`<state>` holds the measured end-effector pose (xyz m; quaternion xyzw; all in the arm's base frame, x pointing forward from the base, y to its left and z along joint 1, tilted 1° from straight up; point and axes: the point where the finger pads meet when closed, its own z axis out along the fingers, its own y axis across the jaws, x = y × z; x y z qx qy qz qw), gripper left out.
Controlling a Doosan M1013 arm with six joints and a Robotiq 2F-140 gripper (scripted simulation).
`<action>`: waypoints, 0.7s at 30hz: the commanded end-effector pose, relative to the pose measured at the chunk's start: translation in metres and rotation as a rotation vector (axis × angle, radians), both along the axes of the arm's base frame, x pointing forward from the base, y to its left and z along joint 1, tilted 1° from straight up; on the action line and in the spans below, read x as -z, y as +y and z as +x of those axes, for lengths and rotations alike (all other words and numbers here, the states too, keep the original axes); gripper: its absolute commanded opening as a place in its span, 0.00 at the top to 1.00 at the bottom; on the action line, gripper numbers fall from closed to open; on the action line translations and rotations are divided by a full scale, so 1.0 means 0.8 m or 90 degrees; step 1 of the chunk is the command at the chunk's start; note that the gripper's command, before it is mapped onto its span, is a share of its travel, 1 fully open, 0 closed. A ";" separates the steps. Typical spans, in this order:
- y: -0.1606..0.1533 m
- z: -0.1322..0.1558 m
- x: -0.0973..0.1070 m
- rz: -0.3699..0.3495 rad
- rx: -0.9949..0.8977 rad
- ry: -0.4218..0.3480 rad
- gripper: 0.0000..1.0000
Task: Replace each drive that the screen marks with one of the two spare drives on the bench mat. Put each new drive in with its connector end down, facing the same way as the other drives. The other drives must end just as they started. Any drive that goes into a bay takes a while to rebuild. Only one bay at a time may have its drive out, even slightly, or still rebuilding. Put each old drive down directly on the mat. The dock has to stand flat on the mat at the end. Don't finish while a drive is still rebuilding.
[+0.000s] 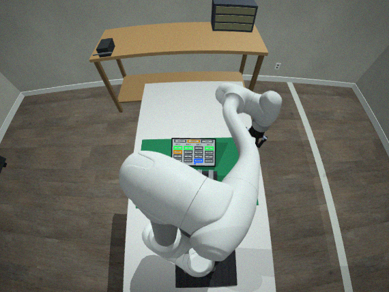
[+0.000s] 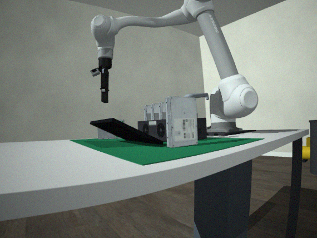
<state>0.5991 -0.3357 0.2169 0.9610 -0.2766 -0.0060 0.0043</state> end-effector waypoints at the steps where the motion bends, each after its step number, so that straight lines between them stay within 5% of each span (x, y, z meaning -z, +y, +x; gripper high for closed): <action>1: 0.000 0.000 0.000 0.000 0.000 -0.001 0.60; 21: 0.000 0.000 0.032 0.000 0.000 -0.001 0.60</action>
